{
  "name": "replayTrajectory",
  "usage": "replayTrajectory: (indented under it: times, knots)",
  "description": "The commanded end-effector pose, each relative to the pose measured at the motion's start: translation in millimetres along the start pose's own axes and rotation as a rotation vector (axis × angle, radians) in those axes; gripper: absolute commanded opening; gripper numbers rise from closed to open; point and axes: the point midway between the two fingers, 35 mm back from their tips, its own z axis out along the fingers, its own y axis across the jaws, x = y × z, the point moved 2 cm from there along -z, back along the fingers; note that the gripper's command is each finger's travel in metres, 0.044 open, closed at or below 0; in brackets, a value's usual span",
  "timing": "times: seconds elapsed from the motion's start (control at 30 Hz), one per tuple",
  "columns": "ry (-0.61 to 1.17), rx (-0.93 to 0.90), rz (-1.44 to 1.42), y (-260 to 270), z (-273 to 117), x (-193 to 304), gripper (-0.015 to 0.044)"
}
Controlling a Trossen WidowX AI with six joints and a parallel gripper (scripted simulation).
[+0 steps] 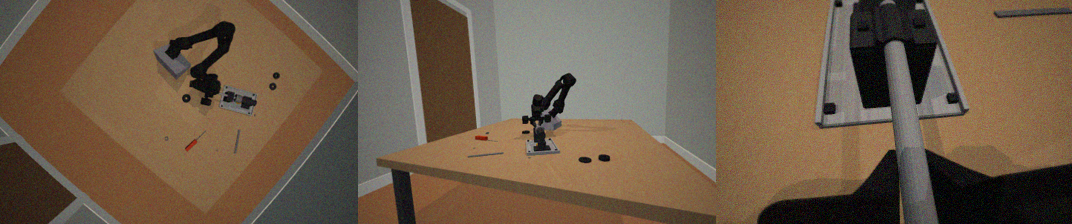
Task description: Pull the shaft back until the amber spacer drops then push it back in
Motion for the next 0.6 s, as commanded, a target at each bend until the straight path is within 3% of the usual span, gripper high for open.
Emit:
replayTrajectory:
  times: [0.0,0.57]
  knots:
    - [-0.002,-0.001,-0.001,0.2,0.7,-1.7,0.0]
    - [-0.002,-0.001,-0.001,0.2,2.3,-3.1,0.0]
